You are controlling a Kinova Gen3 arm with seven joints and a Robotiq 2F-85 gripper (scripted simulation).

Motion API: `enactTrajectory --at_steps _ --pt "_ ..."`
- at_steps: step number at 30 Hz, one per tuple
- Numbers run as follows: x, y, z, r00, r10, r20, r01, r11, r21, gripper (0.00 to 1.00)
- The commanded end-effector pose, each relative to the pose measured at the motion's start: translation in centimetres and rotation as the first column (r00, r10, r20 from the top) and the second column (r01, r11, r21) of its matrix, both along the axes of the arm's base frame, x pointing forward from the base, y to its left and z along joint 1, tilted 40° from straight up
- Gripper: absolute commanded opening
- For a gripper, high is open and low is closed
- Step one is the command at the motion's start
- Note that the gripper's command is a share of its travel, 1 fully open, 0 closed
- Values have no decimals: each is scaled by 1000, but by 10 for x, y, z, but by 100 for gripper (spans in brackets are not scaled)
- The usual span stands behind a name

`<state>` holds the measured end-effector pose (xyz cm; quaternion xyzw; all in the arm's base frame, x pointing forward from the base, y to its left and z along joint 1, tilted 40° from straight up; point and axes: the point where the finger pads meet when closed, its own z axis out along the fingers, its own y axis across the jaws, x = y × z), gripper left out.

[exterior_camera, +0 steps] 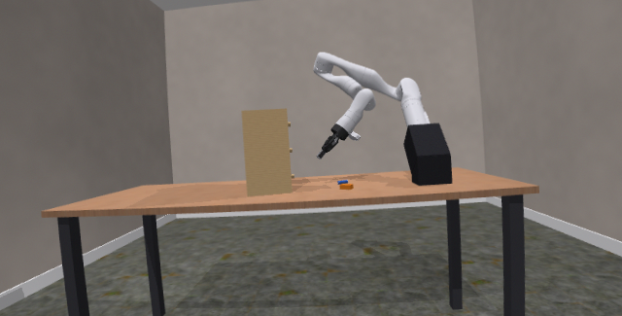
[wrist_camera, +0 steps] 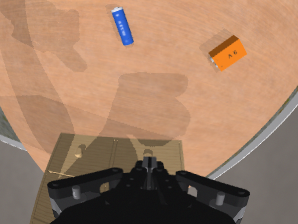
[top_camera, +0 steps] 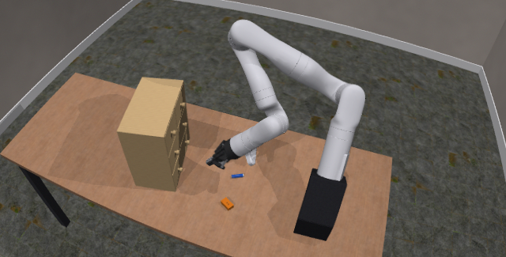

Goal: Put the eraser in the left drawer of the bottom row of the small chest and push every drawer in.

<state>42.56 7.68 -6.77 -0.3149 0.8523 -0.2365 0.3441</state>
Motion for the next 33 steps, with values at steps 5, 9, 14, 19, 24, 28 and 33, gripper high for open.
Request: enactTrajectory --at_steps 5,9,14,19,24,28,33 --pt "1 3 4 1000 2 9 -2 1000 5 0" --pt "1 2 5 1000 -2 8 2 1000 4 0" --pt "1 3 6 1000 -7 5 7 1000 1 0" --pt "1 2 6 1000 -13 3 13 1000 -2 0" --pt "0 3 8 1000 -22 -4 22 1000 -6 0" --pt "-2 4 9 999 -32 -14 32 999 -11 0" --pt "-3 4 11 999 -42 -21 42 999 -16 0"
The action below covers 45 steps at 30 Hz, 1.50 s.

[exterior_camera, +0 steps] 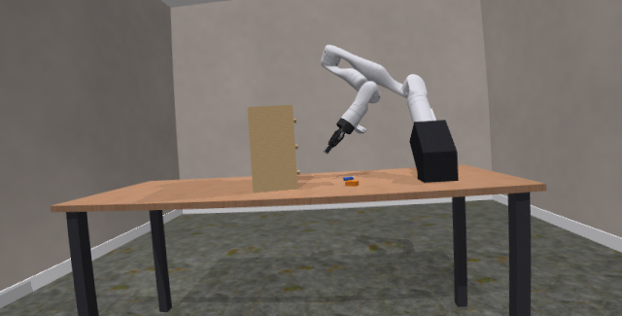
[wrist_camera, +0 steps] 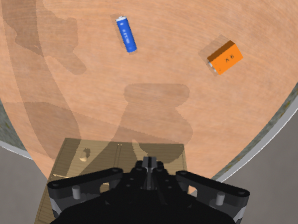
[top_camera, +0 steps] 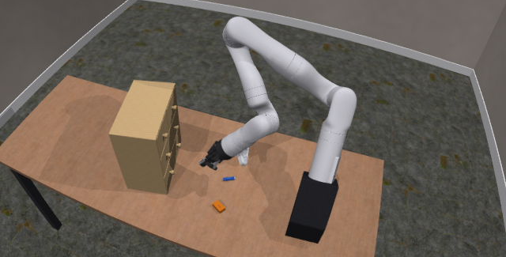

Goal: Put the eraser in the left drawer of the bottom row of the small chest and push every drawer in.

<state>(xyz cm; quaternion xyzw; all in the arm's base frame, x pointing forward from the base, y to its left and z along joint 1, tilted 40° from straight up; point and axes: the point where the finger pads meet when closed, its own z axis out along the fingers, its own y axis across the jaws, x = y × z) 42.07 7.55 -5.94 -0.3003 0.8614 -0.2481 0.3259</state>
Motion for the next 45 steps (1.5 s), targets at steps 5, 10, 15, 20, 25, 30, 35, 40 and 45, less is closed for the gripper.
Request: enactTrajectory --at_steps 5,10,15,20,25,30,35,40,45 --pt "-1 6 6 1000 -13 -15 13 1000 -9 0" --pt "-4 7 9 999 -33 -36 32 999 -20 0" --pt "-8 9 13 997 -54 -59 53 998 -32 0" --pt "-10 10 15 995 -68 -73 65 997 -41 0" --pt "-15 12 19 991 -92 -98 87 995 -55 0" --pt "-19 14 24 985 -117 -123 109 992 -70 0" --pt "-21 15 26 982 -131 -137 121 989 -80 0" --pt "-26 17 30 975 -148 -165 133 986 -103 0" --pt "-30 18 34 967 -171 -188 150 981 -121 0"
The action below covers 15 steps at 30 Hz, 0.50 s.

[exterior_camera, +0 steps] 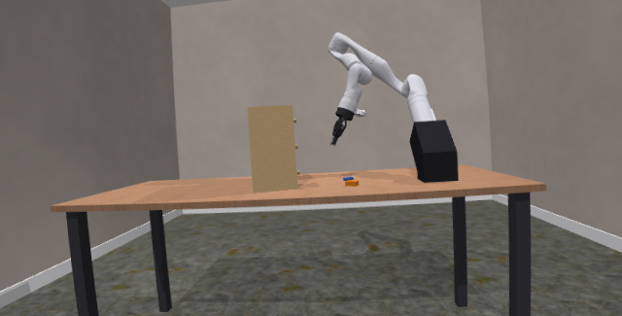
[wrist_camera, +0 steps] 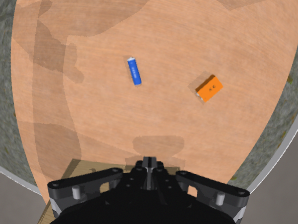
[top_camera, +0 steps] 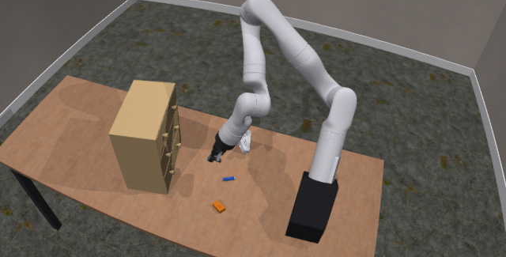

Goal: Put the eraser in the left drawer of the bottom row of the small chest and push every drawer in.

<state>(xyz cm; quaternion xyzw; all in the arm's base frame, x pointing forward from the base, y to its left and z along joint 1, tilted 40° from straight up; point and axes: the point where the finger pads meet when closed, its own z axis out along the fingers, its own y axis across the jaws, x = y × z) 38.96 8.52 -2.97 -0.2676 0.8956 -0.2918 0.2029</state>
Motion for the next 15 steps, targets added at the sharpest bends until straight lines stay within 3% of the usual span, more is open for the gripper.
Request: enactTrajectory --at_steps 1,15 --pt "0 9 5 1000 -1 -12 1 1000 4 0" --pt "-9 13 15 996 -56 -70 54 998 -27 0"
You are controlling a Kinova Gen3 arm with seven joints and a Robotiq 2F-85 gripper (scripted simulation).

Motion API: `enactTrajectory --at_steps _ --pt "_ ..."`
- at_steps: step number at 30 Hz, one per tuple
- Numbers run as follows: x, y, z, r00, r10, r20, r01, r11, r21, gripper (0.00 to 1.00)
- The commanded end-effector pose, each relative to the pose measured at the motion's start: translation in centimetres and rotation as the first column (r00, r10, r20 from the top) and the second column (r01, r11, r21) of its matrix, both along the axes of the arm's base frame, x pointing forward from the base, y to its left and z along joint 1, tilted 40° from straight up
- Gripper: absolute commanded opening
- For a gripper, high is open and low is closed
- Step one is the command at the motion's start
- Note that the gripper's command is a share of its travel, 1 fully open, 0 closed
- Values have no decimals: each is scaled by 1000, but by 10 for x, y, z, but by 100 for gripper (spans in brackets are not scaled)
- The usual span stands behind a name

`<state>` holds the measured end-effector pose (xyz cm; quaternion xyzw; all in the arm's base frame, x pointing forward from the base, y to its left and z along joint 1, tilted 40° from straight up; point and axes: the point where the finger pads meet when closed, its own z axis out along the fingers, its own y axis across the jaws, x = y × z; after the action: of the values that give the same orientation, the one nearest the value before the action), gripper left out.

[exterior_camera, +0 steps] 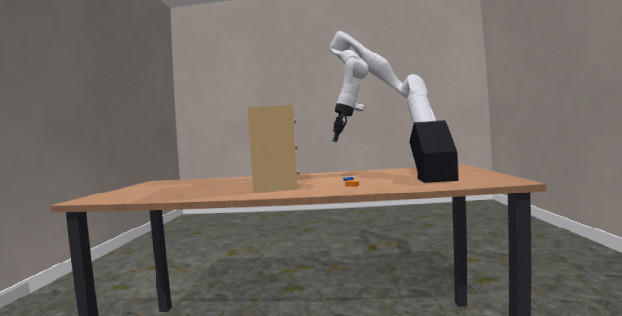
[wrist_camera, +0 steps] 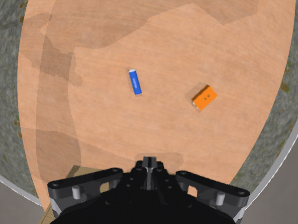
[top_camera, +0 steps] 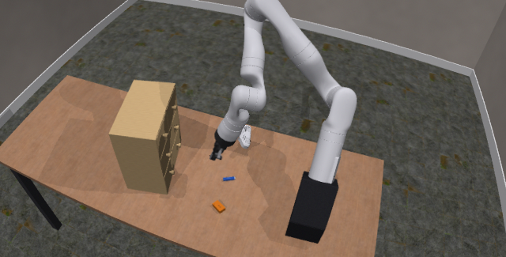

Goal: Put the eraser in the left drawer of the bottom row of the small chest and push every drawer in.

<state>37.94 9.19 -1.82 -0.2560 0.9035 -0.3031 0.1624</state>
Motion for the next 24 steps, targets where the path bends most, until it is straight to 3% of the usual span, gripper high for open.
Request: enactTrajectory --at_steps 1,24 --pt "0 7 4 1000 -6 -13 6 1000 5 0" --pt "-16 14 21 989 -101 -112 95 994 -52 0"
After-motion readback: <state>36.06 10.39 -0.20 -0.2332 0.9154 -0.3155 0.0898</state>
